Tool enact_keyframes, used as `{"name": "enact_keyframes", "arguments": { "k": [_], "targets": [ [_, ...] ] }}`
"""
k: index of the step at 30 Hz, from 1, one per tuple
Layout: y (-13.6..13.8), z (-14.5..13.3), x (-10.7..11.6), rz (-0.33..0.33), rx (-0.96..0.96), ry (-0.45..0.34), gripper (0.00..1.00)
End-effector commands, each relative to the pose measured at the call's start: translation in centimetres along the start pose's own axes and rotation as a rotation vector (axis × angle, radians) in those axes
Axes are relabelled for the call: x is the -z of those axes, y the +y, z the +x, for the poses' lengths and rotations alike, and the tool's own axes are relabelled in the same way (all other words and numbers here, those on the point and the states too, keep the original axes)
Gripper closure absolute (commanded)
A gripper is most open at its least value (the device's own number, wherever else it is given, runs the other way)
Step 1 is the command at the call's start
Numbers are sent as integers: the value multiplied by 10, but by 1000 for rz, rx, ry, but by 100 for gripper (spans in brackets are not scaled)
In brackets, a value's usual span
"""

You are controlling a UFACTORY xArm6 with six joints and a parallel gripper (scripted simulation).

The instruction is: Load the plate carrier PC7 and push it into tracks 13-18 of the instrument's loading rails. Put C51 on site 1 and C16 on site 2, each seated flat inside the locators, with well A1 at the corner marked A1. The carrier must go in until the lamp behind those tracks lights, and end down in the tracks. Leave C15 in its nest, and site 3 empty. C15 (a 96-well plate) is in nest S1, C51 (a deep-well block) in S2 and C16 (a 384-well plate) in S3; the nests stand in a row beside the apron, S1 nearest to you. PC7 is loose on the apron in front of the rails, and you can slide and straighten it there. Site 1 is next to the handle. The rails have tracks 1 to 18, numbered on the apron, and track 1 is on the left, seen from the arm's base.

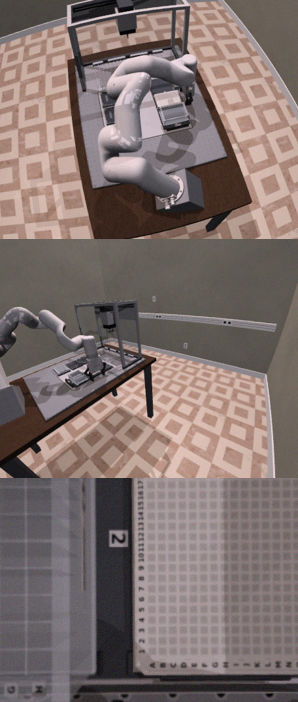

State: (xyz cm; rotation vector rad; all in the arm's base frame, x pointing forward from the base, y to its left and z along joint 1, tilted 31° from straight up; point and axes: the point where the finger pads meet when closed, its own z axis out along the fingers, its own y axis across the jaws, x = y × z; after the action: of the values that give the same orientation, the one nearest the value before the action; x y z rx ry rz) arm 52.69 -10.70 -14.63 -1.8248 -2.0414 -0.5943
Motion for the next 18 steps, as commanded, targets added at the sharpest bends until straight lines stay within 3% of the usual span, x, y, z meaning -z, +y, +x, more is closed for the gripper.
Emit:
{"name": "enact_keyframes", "arguments": {
  "k": [1,18],
  "targets": [
    [2,-3,2,-4,1,-2,0],
    [2,-13,2,-4,1,-3,0]
  ]
}}
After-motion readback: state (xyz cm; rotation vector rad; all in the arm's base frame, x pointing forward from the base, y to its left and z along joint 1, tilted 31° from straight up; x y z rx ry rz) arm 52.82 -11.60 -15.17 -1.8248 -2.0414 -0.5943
